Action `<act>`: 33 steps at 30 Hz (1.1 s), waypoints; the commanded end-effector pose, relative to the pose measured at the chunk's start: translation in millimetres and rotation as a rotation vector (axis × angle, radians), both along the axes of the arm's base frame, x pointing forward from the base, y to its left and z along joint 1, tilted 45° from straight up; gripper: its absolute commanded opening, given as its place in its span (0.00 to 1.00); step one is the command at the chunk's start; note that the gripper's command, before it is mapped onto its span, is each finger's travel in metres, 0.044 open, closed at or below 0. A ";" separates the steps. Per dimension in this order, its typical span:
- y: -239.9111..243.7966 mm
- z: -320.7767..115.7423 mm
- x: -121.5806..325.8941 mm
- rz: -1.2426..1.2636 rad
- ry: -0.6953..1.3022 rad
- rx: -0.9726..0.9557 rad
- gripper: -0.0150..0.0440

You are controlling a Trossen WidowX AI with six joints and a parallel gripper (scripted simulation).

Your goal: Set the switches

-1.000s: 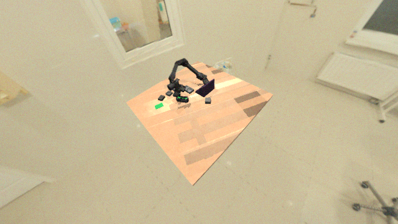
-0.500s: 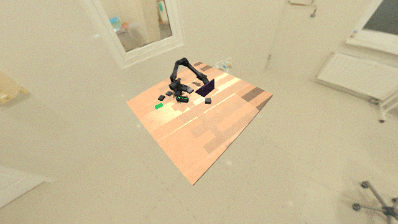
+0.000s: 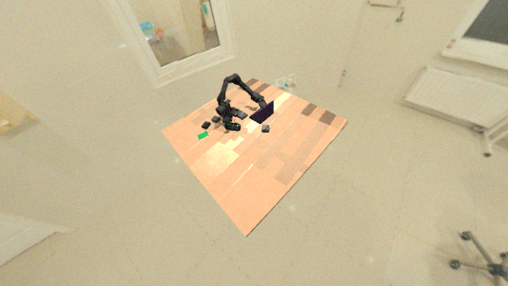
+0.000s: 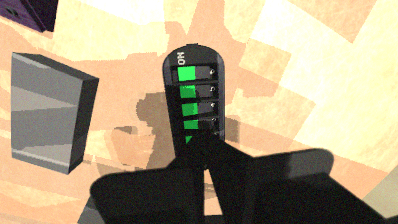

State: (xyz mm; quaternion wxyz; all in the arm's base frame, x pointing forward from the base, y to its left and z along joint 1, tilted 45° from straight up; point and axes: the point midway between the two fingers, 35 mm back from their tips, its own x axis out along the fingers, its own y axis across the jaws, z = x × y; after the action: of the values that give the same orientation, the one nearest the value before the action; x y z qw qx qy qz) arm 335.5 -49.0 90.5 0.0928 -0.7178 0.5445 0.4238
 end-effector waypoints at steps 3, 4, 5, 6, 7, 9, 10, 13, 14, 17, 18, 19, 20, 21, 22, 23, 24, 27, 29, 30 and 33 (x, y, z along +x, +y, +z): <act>-7.7 -0.1 -7.2 -0.003 -0.007 0.006 0.25; -13.4 -0.9 -12.4 -0.003 -0.007 0.006 0.25; -19.0 -1.8 -17.8 -0.003 -0.006 0.006 0.25; -24.4 -2.8 -23.3 -0.003 -0.006 0.005 0.25; -29.7 -3.9 -28.9 -0.003 -0.006 0.004 0.25; -36.2 -5.4 -36.4 -0.003 -0.006 0.003 0.25; -37.0 -5.6 -37.3 -0.003 -0.006 0.003 0.25; -37.1 -5.6 -37.2 -0.003 -0.006 0.003 0.25; -37.2 -5.6 -37.2 -0.003 -0.006 0.003 0.25; -36.5 -7.7 -35.7 -0.010 0.002 0.005 0.25; -36.5 -7.7 -35.7 -0.010 0.002 0.005 0.25; -36.6 -7.4 -35.9 -0.010 0.002 0.005 0.25; -36.6 -7.4 -35.9 -0.010 0.002 0.005 0.25; -36.7 -7.2 -36.0 -0.010 0.002 0.005 0.25; -36.8 -6.9 -36.1 -0.010 0.002 0.005 0.25; -36.6 -7.7 -35.9 -0.008 0.003 0.005 0.25; -36.6 -7.7 -35.9 -0.008 0.003 0.005 0.25; -23.3 5.0 -35.8 -0.008 0.003 0.007 0.39; -7.1 21.5 -37.6 -0.008 0.004 0.007 0.48; -2.9 26.1 -38.4 -0.008 0.004 0.007 0.52; -1.5 27.7 -38.7 -0.008 0.004 0.007 0.65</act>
State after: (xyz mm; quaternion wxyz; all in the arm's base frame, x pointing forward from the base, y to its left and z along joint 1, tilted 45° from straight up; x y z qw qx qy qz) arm 298.4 -55.9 110.0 0.0907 -0.7154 0.5451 0.4276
